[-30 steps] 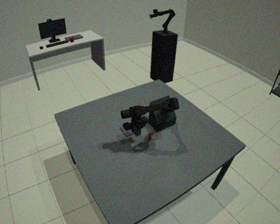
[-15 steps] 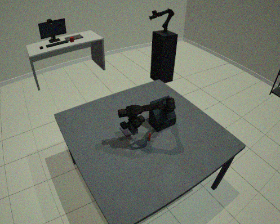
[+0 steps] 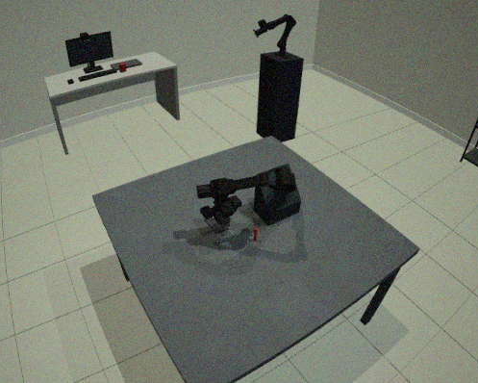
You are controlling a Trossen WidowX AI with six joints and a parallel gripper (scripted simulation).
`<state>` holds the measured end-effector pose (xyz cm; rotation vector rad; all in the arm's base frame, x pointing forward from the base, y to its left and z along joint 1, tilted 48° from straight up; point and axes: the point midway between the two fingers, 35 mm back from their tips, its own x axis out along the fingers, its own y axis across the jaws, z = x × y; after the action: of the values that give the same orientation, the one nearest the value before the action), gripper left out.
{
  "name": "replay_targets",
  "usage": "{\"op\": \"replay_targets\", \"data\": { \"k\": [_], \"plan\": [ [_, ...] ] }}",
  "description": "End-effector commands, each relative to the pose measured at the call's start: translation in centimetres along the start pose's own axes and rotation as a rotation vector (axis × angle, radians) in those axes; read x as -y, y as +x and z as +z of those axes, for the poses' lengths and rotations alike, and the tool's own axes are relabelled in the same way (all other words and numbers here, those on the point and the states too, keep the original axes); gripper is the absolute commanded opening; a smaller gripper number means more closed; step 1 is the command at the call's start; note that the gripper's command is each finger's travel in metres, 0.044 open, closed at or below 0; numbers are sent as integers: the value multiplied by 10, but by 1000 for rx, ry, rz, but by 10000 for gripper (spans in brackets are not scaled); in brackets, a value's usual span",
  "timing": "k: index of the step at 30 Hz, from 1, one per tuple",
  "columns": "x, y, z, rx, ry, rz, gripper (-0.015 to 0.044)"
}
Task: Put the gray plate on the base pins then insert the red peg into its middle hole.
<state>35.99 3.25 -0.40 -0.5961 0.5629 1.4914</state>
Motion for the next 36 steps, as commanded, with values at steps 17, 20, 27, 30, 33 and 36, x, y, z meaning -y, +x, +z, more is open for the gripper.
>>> {"op": "replay_targets", "data": {
  "k": [17, 20, 27, 30, 33, 36],
  "plan": [
    [-8, 28, -57, -6, -9, -2, 0],
    [-10, 33, -65, -6, -10, -2, 0],
    [-15, 41, -80, -5, -12, -2, 0],
    [-14, 41, -79, -5, -12, -2, 0],
    [-14, 41, -79, -5, -12, -2, 0],
    [-15, 42, -80, -5, -12, -2, 0]
  ]
}}
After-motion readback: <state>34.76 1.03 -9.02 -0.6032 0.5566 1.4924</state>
